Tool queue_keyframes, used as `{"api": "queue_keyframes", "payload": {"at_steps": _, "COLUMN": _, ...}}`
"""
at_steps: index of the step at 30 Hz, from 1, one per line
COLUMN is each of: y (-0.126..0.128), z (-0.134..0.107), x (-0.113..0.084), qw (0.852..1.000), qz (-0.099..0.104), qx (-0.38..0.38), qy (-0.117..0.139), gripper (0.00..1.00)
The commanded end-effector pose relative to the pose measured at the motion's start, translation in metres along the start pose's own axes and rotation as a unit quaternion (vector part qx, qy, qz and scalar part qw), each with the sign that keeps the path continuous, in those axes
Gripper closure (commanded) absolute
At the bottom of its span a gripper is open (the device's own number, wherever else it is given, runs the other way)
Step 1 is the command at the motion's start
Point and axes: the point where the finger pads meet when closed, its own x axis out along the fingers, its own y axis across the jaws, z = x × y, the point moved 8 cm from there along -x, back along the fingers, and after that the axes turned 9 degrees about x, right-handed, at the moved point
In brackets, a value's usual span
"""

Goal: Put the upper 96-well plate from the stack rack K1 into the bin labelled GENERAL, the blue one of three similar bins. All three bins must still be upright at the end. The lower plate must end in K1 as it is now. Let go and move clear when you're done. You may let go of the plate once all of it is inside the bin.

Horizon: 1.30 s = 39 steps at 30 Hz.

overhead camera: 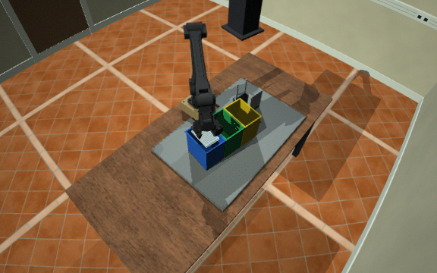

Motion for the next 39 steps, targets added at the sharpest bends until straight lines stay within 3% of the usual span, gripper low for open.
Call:
{"api": "queue_keyframes", "payload": {"at_steps": 1, "y": -0.004, "z": 0.008, "x": -0.011, "qw": 1.000, "qz": -0.007, "qx": -0.001, "qy": -0.017, "gripper": 1.00}}
{"api": "queue_keyframes", "payload": {"at_steps": 3, "y": -0.004, "z": 0.008, "x": -0.011, "qw": 1.000, "qz": -0.007, "qx": -0.001, "qy": -0.017, "gripper": 1.00}}
{"api": "queue_keyframes", "payload": {"at_steps": 4, "y": -0.003, "z": 0.001, "x": 0.002, "qw": 1.000, "qz": -0.003, "qx": -0.004, "qy": -0.007, "gripper": 1.00}}
{"api": "queue_keyframes", "payload": {"at_steps": 7, "y": -0.004, "z": 0.002, "x": 0.007, "qw": 1.000, "qz": -0.001, "qx": -0.003, "qy": -0.003, "gripper": 1.00}}
{"api": "queue_keyframes", "payload": {"at_steps": 19, "y": -0.005, "z": 0.001, "x": 0.014, "qw": 1.000, "qz": -0.001, "qx": -0.001, "qy": -0.002, "gripper": 1.00}}
{"api": "queue_keyframes", "payload": {"at_steps": 20, "y": -0.008, "z": 0.008, "x": 0.005, "qw": 1.000, "qz": -0.006, "qx": -0.001, "qy": -0.015, "gripper": 1.00}}
{"api": "queue_keyframes", "payload": {"at_steps": 23, "y": -0.005, "z": 0.001, "x": 0.017, "qw": 1.000, "qz": 0.000, "qx": -0.001, "qy": -0.002, "gripper": 1.00}}
{"api": "queue_keyframes", "payload": {"at_steps": 39, "y": -0.005, "z": 0.001, "x": 0.024, "qw": 1.000, "qz": -0.002, "qx": -0.001, "qy": -0.005, "gripper": 1.00}}
